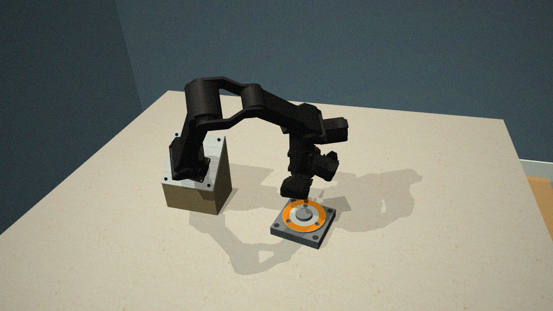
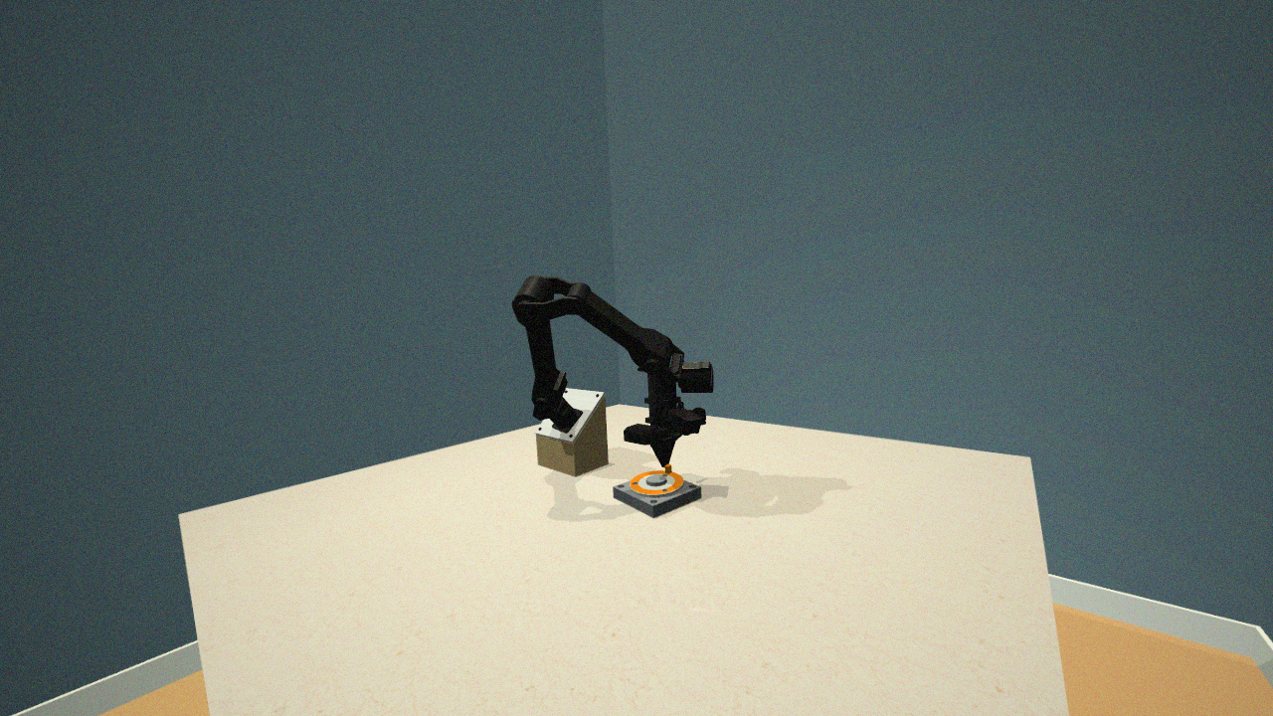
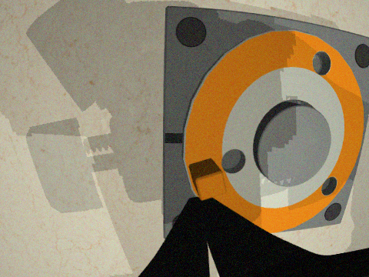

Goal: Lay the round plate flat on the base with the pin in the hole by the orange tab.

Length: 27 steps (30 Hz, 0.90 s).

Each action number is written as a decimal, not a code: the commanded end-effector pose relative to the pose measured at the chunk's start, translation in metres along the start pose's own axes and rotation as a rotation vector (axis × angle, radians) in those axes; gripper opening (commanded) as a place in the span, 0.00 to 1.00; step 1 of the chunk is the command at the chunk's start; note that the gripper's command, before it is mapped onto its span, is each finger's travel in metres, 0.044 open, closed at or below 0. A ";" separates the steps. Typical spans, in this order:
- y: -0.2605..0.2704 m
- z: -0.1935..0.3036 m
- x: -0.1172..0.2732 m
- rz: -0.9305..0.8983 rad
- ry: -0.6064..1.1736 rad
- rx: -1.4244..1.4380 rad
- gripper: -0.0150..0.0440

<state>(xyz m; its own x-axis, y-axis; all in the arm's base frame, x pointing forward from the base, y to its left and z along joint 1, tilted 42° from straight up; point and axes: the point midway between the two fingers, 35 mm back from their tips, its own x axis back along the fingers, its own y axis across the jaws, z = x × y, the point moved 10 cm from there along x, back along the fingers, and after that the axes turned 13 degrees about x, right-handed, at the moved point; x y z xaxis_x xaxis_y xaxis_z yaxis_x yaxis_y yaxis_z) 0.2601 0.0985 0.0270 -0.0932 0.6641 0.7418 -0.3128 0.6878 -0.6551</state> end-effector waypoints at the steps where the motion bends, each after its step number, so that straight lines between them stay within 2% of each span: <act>1: 0.000 -0.004 0.000 -0.004 0.000 -0.005 0.25; 17: -0.001 -0.012 -0.001 -0.004 -0.001 -0.005 0.25; 27: -0.002 -0.008 0.041 -0.006 0.000 -0.005 0.25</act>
<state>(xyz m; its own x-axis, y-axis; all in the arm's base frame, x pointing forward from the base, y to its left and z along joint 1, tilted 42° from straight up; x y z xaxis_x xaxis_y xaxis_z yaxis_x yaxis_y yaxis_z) 0.2653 0.1220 0.0502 -0.0912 0.6658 0.7405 -0.3169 0.6855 -0.6554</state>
